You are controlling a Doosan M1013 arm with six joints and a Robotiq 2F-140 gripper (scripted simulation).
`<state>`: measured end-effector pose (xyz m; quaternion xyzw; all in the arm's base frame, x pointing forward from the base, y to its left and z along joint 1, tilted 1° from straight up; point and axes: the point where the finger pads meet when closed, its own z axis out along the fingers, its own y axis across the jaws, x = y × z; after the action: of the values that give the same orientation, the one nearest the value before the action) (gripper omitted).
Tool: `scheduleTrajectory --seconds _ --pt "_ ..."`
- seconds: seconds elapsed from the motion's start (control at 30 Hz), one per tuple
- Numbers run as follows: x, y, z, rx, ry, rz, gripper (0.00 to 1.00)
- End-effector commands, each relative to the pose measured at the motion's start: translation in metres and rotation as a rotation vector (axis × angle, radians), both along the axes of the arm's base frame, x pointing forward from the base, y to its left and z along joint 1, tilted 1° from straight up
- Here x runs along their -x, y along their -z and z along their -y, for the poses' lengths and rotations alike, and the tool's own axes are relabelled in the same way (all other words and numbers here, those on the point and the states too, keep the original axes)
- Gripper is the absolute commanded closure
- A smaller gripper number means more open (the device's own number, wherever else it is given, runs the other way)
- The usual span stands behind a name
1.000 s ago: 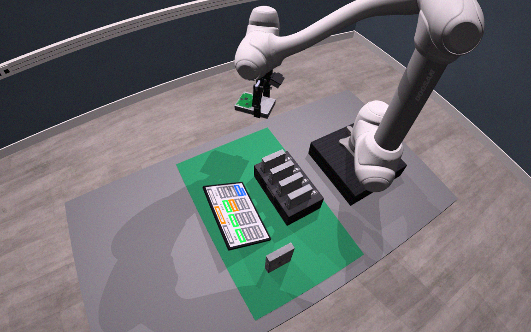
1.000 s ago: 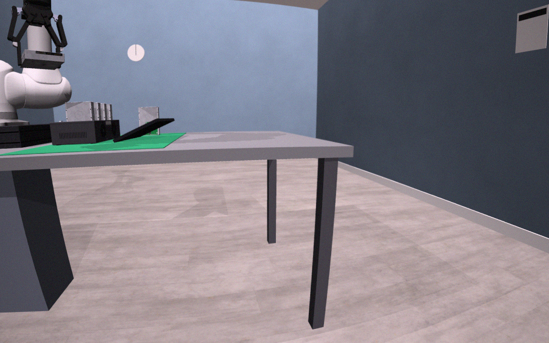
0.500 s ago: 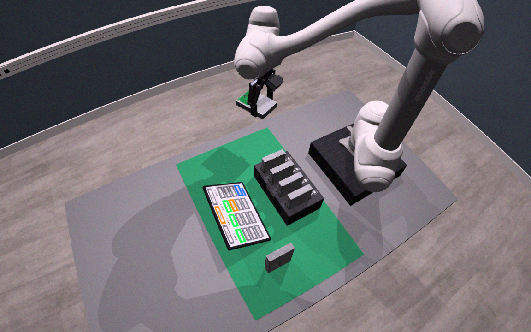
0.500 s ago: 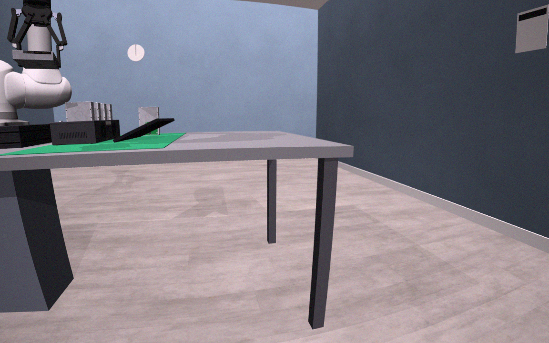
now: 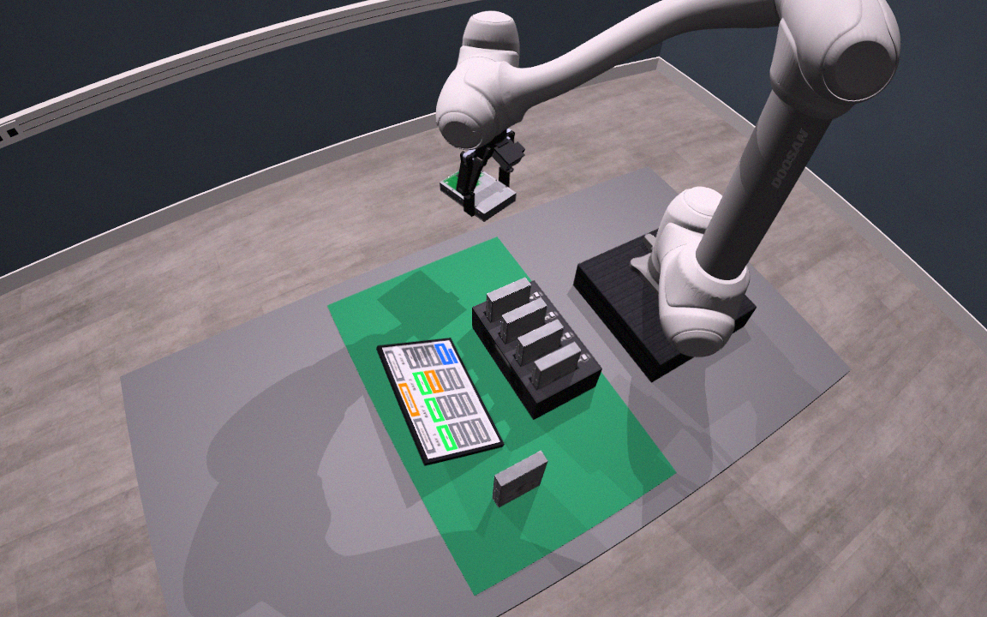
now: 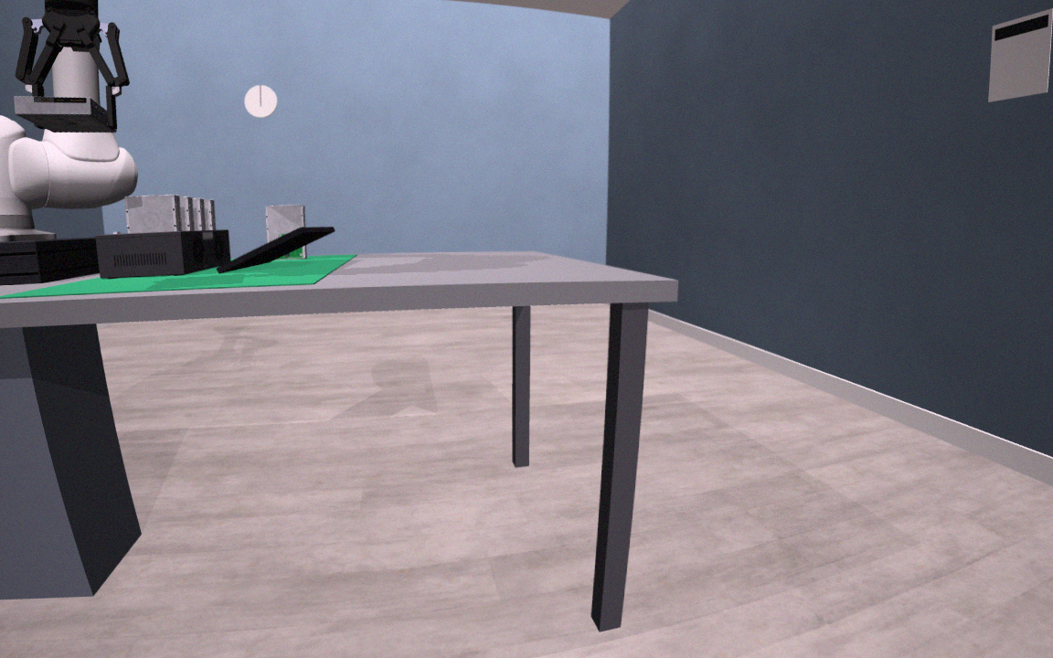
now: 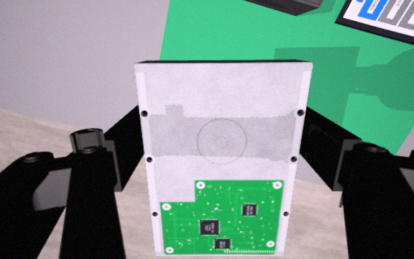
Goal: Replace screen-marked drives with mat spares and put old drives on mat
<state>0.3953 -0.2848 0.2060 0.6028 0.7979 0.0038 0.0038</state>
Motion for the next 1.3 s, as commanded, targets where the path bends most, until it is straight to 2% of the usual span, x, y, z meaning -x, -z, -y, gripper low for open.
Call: scheduleTrajectory --seconds 0.0,0.2,0.53,0.77,1.27 --pt "-0.0004 -0.0007 0.0002 0.000 0.006 0.001 0.90" --pt "-0.0004 -0.0007 0.0002 0.000 0.066 0.001 0.90" --pt "-0.0004 -0.0007 0.0002 -0.003 0.315 0.001 0.90" --pt "-0.0004 -0.0007 0.0002 -0.004 0.412 0.001 0.90" --pt "-0.0004 -0.0007 0.0002 -0.005 0.472 0.001 0.90"
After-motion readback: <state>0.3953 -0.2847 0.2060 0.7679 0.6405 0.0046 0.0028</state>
